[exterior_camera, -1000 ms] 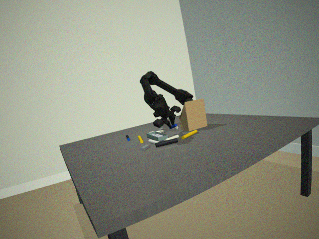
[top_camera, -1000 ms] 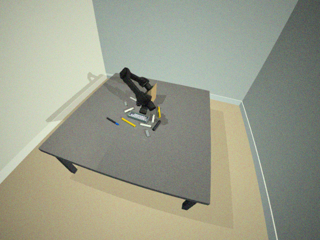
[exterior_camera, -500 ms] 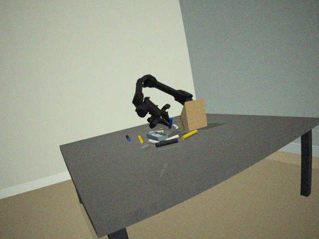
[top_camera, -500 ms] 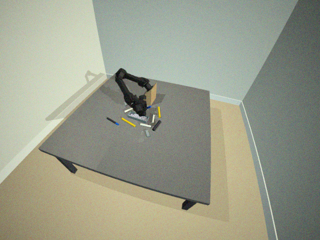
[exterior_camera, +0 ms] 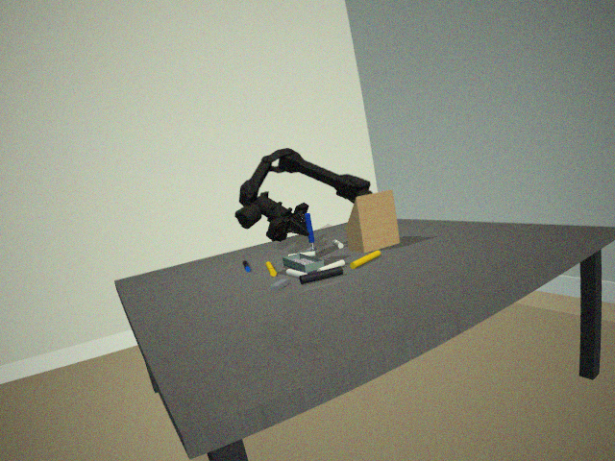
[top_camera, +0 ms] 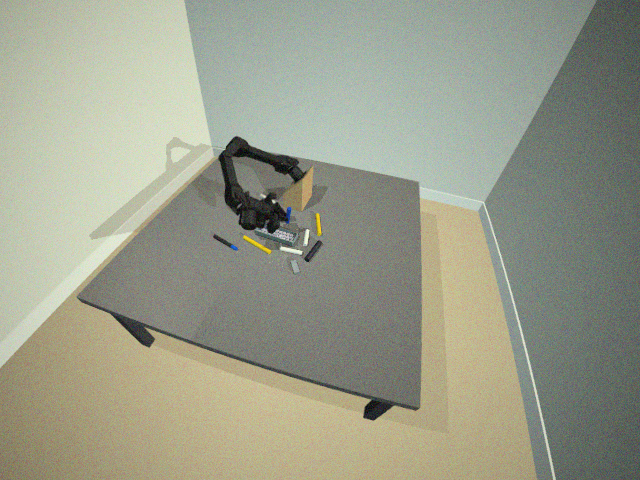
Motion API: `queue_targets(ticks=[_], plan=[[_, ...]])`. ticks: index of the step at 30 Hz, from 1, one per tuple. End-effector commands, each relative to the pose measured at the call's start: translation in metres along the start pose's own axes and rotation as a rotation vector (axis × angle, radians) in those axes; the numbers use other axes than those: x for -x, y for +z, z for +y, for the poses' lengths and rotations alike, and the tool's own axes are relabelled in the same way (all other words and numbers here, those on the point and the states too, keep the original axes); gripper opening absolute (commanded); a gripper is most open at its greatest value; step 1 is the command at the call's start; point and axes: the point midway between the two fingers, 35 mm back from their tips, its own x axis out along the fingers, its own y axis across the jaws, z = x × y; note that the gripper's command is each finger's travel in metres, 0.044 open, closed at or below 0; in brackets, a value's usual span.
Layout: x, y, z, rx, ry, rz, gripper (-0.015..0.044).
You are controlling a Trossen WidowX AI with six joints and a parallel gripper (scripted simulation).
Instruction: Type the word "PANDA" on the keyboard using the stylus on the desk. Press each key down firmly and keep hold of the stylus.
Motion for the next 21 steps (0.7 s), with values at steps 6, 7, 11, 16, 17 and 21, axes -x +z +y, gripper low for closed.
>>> queue_targets(ticks=[6, 7, 11, 16, 17, 21], plan=[[0.026, 0.001, 0.009, 0.113, 0.114, 0.101, 0.0], [0.026, 0.001, 0.009, 0.113, 0.114, 0.101, 0.0], [0.021, 0.007, 0.011, 0.112, 0.114, 0.101, 0.0], [0.005, 0.028, 0.013, 0.112, 0.113, 0.1, 0.0], [0.005, 0.029, 0.013, 0.112, 0.113, 0.1, 0.0], [0.005, 0.029, 0.013, 0.112, 0.113, 0.1, 0.0]])
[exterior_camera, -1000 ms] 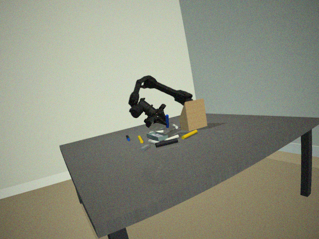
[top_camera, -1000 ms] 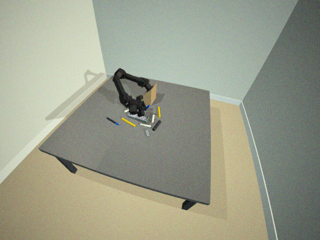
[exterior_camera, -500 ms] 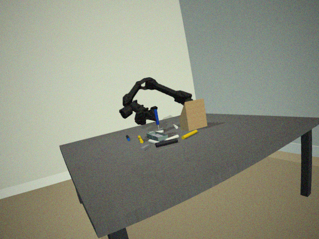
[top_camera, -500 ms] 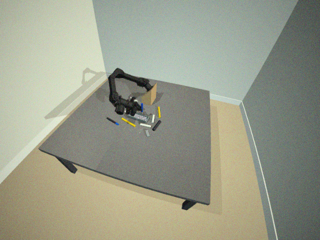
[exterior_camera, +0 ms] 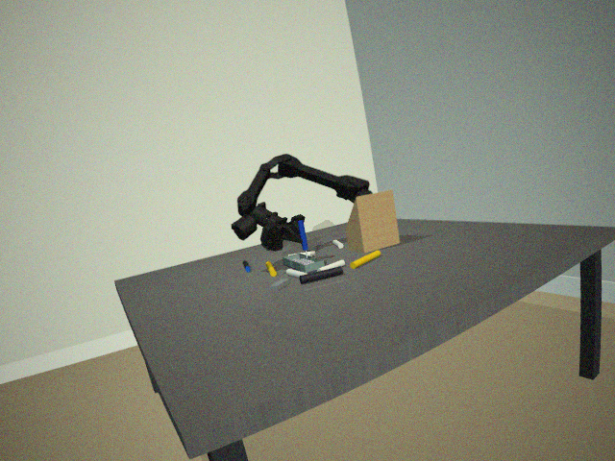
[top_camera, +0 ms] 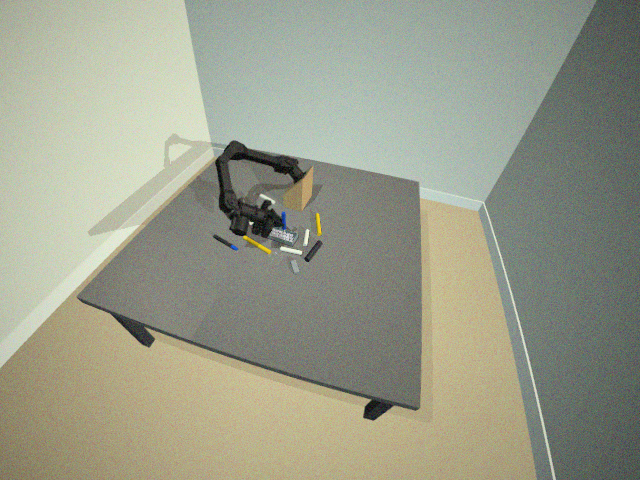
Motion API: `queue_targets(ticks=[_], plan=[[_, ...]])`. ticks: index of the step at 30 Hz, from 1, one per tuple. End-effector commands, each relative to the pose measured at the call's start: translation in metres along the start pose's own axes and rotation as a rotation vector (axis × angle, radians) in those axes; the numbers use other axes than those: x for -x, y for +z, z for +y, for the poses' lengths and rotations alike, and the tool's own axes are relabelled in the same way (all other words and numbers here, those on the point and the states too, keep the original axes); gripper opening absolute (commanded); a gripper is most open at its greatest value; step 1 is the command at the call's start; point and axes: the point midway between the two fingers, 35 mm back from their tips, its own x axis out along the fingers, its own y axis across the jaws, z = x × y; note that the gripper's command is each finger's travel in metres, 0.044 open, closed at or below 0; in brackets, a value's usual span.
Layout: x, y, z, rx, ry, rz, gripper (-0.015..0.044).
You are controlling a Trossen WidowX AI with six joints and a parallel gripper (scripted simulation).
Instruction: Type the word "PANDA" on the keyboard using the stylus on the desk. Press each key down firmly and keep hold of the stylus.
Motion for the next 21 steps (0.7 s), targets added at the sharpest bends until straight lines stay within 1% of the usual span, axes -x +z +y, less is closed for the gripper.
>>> queue_targets(ticks=[1, 13, 16, 21], plan=[[-0.0015, 0.0, 0.0002, 0.012, -0.001, -0.004, 0.0], [-0.0015, 0.0, 0.0002, 0.012, -0.001, -0.004, 0.0], [-0.0009, 0.0007, 0.0021, 0.012, -0.001, -0.005, 0.0079], [-0.0004, 0.0013, 0.0035, 0.012, 0.0, -0.005, 0.0081]])
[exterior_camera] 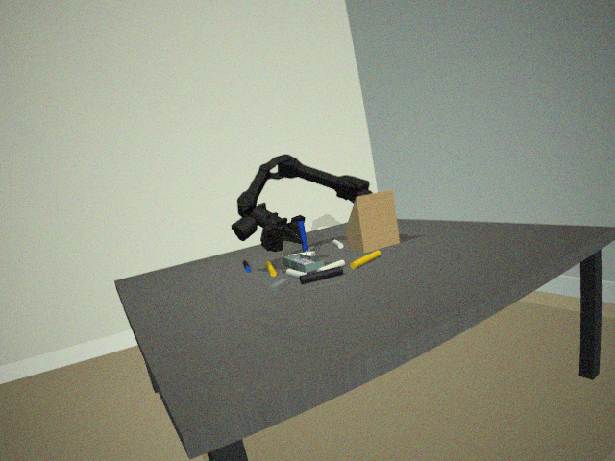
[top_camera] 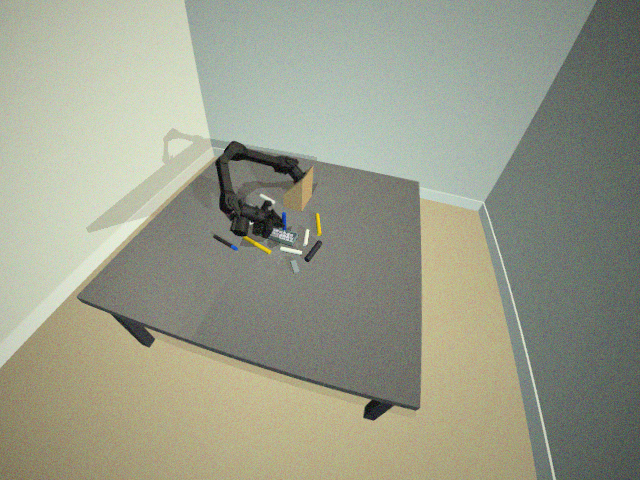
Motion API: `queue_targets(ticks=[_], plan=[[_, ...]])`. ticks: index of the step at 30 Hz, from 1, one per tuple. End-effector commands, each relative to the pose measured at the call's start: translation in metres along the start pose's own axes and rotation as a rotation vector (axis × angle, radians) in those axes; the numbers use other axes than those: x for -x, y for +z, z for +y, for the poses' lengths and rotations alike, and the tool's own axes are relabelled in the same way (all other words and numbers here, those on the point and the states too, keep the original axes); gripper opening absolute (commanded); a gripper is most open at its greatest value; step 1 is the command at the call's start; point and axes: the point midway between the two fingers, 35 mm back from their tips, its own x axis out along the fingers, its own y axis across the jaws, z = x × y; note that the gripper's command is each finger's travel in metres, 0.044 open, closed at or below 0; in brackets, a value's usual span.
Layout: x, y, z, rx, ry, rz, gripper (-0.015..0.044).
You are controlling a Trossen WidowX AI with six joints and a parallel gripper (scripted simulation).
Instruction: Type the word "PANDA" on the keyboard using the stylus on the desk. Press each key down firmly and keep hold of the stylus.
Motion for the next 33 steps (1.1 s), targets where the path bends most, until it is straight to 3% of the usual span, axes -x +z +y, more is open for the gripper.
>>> queue_targets(ticks=[1, 33], plan=[[0.0022, 0.0005, 0.002, 0.006, 0.004, -0.005, 0.0081], [0.0016, 0.0002, -0.0005, 0.006, 0.004, -0.005, 0.0081]])
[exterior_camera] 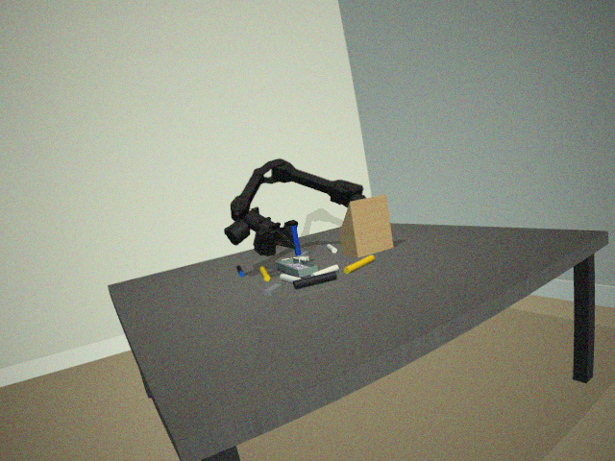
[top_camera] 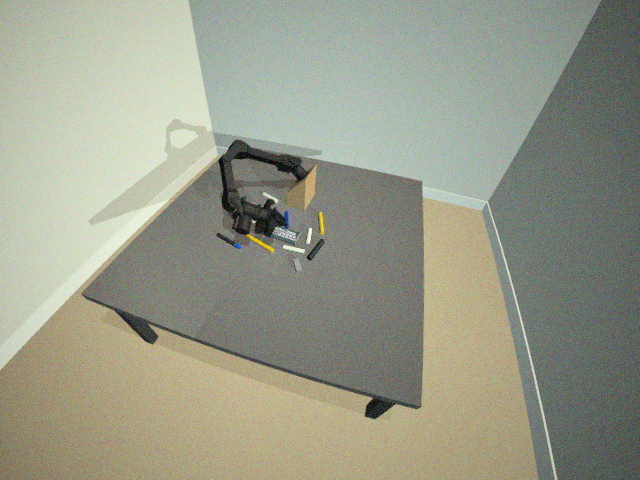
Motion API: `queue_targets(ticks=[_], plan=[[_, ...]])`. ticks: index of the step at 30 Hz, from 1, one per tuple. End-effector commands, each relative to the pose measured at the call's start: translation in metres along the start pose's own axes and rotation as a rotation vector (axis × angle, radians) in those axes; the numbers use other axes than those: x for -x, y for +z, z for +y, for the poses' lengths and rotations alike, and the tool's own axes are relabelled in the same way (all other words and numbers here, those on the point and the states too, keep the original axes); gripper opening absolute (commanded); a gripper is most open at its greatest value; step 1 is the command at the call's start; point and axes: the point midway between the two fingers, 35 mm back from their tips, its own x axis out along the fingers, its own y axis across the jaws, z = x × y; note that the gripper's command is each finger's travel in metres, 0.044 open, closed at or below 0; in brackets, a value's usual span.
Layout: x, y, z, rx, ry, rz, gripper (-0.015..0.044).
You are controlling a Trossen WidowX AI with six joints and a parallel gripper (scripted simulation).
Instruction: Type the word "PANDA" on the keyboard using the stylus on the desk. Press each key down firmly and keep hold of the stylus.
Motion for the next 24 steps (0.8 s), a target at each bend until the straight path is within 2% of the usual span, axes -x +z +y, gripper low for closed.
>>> queue_targets(ticks=[1, 24], plan=[[-0.001, 0.0, -0.002, 0.004, -0.003, -0.002, 0.0081], [-0.007, 0.01, -0.002, 0.004, -0.003, -0.002, 0.0081]])
